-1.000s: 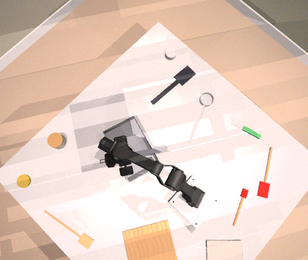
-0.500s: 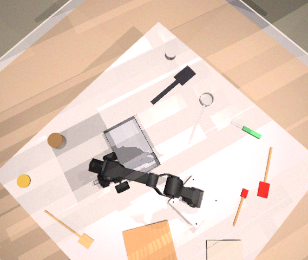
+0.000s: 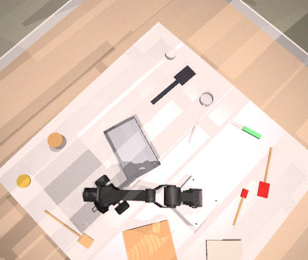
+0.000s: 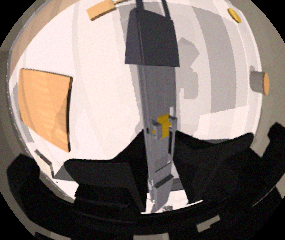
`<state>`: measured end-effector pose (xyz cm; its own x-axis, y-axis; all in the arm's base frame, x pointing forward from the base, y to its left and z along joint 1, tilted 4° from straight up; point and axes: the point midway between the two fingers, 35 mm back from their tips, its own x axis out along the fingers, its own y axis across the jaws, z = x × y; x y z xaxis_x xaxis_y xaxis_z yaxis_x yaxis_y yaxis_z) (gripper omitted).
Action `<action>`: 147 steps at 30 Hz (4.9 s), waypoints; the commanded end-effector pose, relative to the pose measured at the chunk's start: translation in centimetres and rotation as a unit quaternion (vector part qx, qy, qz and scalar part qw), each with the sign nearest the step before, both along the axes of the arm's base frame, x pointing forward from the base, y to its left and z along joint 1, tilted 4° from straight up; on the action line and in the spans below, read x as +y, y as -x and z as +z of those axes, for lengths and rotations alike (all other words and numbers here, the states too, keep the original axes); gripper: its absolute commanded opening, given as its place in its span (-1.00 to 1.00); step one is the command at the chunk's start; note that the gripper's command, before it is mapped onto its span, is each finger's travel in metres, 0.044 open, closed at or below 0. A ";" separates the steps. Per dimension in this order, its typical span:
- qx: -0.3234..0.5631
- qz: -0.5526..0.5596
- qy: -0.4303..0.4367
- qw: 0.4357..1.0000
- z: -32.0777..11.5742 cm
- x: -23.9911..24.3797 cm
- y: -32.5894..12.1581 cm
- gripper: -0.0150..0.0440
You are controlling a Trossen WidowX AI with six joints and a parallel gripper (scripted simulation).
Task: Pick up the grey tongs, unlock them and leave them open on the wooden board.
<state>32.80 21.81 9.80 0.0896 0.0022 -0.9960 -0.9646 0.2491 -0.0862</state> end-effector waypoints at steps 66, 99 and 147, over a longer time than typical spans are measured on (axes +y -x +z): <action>0.010 0.529 0.038 0.847 -1.6 16.3 35.7 -1.00; 0.153 0.472 -0.316 0.809 2.2 17.0 34.8 -1.00; 0.180 0.478 -0.508 0.694 6.9 14.2 33.7 -1.00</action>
<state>-0.87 36.03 16.54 -0.6862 0.6073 -0.4005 -0.6497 -0.7592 -0.0381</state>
